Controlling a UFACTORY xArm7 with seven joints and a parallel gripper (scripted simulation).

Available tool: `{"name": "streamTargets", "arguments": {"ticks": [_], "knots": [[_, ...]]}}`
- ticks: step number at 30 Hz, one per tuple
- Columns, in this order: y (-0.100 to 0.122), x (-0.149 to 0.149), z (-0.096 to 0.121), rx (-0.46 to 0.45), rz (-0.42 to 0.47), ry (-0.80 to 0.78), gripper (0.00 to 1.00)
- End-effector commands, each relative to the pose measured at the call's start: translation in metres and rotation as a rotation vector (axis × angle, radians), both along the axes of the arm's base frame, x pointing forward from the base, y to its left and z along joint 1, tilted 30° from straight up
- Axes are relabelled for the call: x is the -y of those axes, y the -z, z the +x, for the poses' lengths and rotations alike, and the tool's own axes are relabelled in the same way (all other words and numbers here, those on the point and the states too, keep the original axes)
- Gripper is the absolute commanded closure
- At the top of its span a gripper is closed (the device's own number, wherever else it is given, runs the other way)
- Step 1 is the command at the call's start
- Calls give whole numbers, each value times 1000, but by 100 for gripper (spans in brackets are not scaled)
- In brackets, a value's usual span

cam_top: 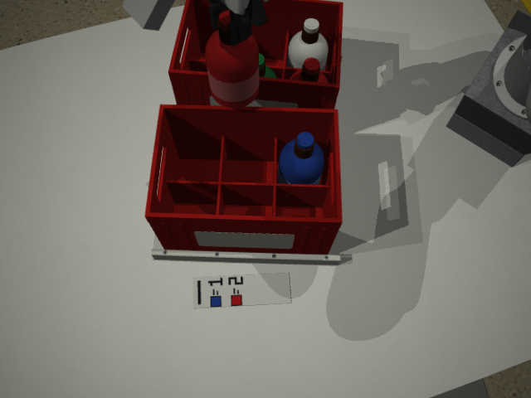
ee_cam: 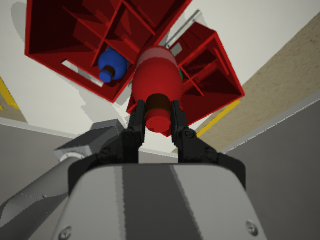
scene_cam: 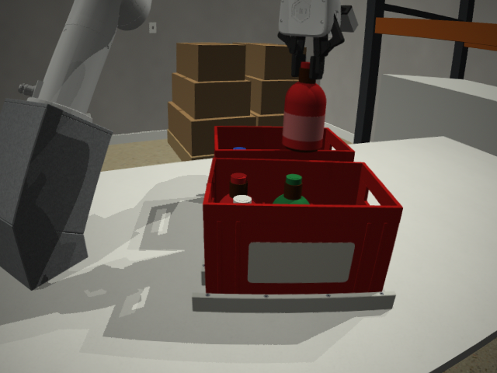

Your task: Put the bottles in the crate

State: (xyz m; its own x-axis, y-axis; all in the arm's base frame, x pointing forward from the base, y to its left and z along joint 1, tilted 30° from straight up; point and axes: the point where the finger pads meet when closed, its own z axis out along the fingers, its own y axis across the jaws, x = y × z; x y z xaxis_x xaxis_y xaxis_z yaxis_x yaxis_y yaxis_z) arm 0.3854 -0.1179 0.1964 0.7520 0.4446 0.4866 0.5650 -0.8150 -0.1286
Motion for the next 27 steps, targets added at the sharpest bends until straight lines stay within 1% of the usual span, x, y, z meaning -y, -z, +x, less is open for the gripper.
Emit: {"name": "streamTargets", "arguments": {"ticks": [1,27], "knots": [[-4,-6,-1,4,-2,2,100],[-19,-49,-11,4,-2,2,100]]}}
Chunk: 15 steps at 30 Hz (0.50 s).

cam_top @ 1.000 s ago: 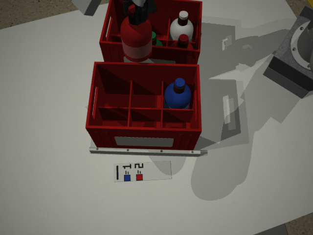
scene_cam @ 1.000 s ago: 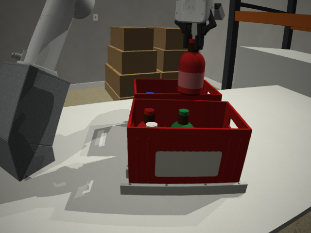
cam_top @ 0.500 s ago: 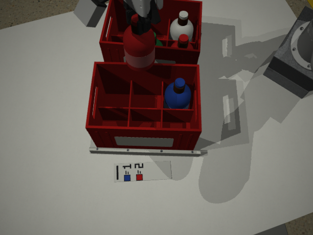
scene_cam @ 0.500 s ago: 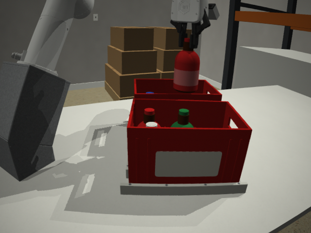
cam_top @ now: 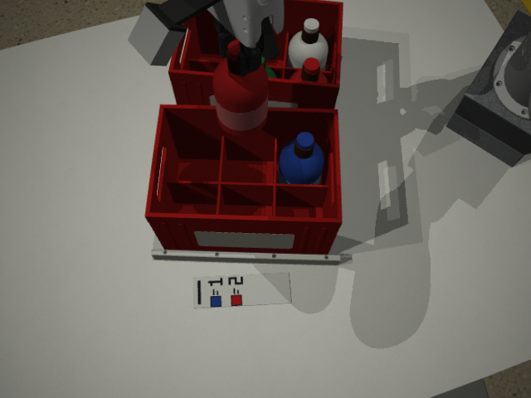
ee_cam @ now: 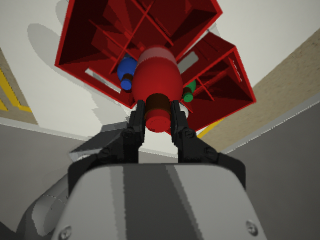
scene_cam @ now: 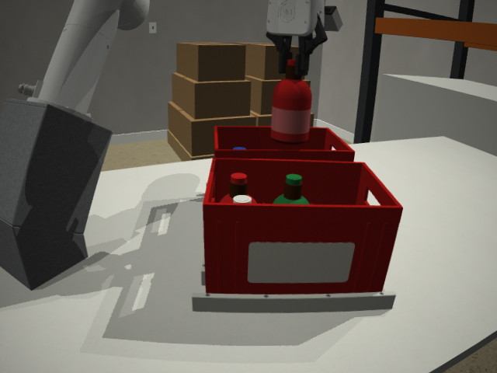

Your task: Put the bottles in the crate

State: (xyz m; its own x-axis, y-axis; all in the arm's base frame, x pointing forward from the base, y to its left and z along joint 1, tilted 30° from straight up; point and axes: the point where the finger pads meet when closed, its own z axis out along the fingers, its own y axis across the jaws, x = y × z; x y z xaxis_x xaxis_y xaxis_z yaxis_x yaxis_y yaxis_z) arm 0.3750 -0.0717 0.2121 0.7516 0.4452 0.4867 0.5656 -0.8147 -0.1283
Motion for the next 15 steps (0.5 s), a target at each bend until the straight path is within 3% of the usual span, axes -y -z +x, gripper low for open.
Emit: {"name": "streamTargets", "arguments": {"ticks": [1,15], "knots": [[-3,-3,0,4,-2,3,100],[-10,-23,-5,4,-1,2,100]]}}
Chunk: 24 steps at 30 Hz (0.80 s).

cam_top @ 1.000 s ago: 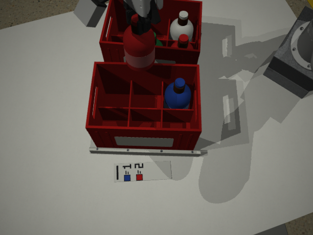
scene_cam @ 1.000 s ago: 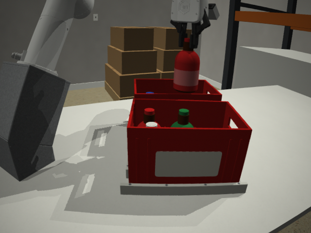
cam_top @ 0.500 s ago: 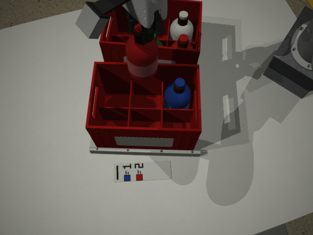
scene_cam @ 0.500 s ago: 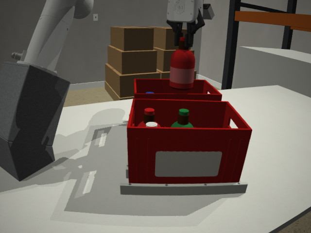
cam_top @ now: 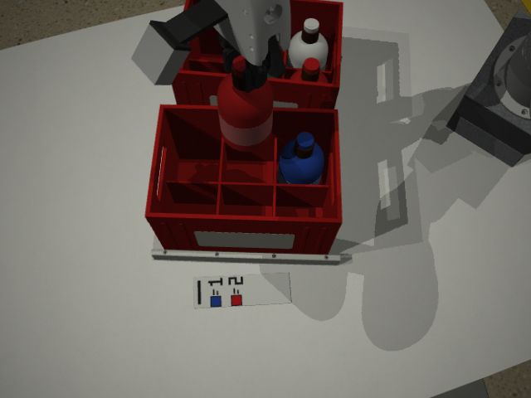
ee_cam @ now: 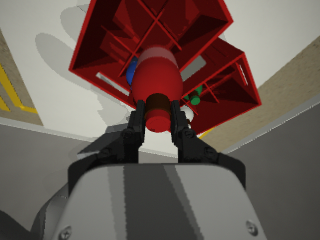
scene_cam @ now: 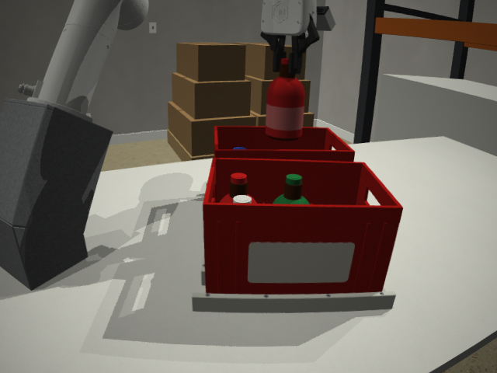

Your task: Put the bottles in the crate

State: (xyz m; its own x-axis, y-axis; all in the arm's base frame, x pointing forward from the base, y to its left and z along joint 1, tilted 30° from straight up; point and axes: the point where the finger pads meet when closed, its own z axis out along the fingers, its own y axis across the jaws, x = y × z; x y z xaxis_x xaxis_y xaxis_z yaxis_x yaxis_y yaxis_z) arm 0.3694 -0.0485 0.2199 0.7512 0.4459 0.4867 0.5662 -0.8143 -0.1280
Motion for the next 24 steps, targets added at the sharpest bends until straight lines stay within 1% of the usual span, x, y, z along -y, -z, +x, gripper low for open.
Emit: {"name": "streamTargets", "arguments": {"ticks": [1,24], "knots": [[-2,1,0,4,-1,3,100],[-1,3,1,4,-1,3,100]]}}
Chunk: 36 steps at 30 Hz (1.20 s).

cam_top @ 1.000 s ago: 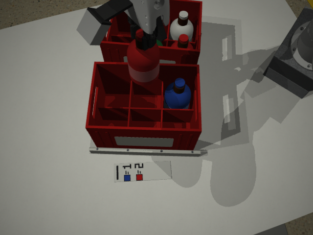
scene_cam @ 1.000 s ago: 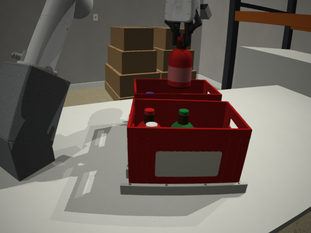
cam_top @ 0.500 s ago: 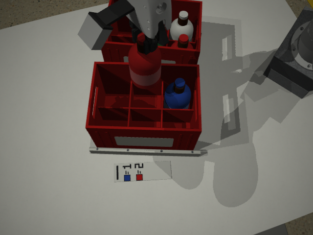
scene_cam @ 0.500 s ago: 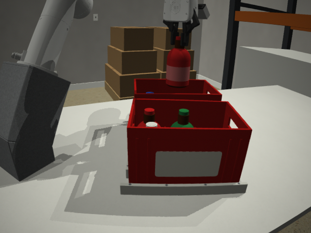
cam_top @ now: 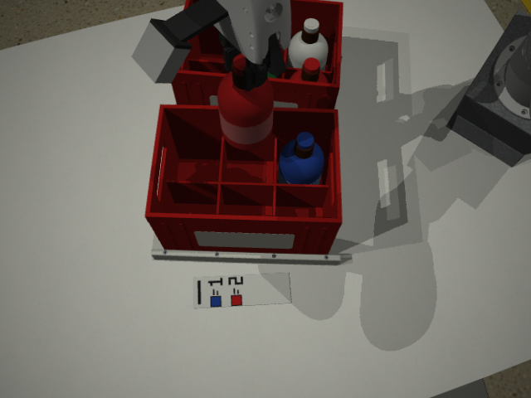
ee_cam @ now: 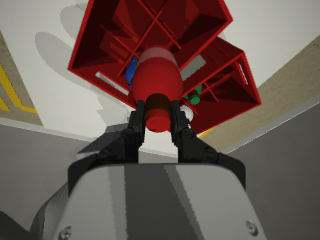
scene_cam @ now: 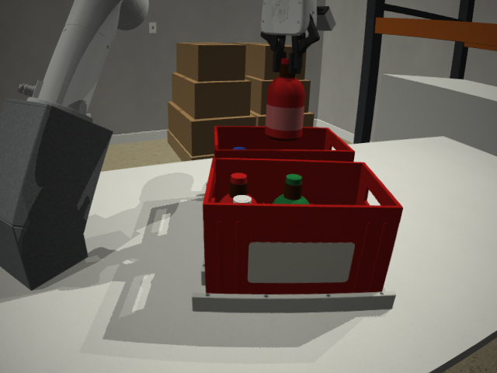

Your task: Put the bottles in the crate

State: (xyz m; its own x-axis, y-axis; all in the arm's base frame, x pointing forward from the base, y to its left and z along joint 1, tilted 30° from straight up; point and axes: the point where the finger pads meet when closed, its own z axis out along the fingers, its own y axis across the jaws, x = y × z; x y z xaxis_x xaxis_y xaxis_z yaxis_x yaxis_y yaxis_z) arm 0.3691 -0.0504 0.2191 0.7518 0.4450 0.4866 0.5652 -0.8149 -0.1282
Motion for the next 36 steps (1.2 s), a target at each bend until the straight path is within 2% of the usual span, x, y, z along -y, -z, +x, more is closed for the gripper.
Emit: {"name": "streamTargets", "arguments": {"ticks": [1,25,36], "knots": [[-1,1,1,4,-1,2,100],[-1,2,1,4,-1,2,100],[7,-1,4,4,-1,2,100]]}}
